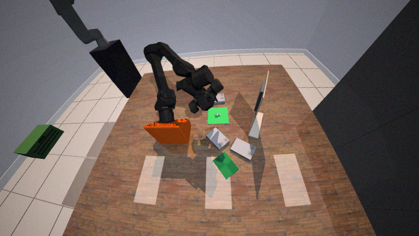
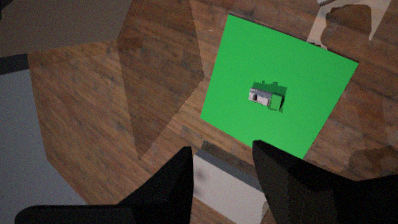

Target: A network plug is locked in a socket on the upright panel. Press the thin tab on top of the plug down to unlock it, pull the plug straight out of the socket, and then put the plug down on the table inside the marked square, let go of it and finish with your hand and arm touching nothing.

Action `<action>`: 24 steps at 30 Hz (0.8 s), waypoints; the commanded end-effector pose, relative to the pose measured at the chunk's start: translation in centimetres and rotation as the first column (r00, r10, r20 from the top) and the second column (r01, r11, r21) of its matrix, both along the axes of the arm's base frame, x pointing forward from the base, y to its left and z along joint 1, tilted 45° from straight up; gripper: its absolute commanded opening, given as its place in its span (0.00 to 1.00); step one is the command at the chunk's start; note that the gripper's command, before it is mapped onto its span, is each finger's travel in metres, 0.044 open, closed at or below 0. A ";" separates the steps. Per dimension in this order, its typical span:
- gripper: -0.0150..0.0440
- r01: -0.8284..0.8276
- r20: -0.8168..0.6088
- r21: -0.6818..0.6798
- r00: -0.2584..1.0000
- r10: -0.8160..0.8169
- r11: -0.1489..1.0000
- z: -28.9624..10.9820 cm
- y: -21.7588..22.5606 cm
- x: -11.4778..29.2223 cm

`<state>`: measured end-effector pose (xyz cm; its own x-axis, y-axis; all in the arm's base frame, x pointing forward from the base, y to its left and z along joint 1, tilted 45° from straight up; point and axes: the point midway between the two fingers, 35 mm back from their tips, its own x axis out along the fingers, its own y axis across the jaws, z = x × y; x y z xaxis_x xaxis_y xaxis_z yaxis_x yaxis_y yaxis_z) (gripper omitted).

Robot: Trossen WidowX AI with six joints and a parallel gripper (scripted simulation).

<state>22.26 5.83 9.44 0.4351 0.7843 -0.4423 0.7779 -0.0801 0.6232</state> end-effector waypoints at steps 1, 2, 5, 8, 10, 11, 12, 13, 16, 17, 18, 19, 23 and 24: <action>0.52 0.001 0.011 0.004 1.000 -0.001 1.000 0.6 -0.3 0.0; 0.52 0.002 0.012 0.005 1.000 -0.002 1.000 0.7 -0.4 0.0; 0.52 0.002 0.001 0.001 1.000 -0.002 1.000 0.4 -0.3 0.0; 0.52 0.002 -0.001 -0.004 1.000 -0.002 1.000 0.8 -0.8 0.2; 0.52 0.003 -0.002 -0.007 1.000 -0.003 1.000 1.1 -1.2 0.3; 0.52 0.003 -0.003 -0.009 1.000 -0.003 1.000 1.2 -1.4 0.3; 0.52 0.003 -0.003 -0.010 1.000 -0.003 1.000 1.4 -1.5 0.4; 0.52 0.003 -0.004 -0.011 1.000 -0.003 1.000 1.5 -1.7 0.4; 0.52 0.003 -0.005 -0.015 1.000 -0.003 1.000 2.0 -2.3 0.5; 0.52 0.003 -0.005 -0.015 1.000 -0.003 1.000 2.2 -2.5 0.6; 0.52 0.003 -0.005 -0.016 1.000 -0.003 1.000 2.4 -2.7 0.6; 0.52 0.003 -0.006 -0.017 1.000 -0.003 1.000 2.6 -2.8 0.6; 0.52 0.003 -0.006 -0.018 1.000 -0.003 1.000 3.3 -3.6 0.7; 0.52 0.003 -0.006 -0.018 1.000 -0.003 1.000 3.5 -3.8 0.7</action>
<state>22.83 2.85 12.19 0.4334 0.7778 -0.4553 0.7835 -0.0755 0.6168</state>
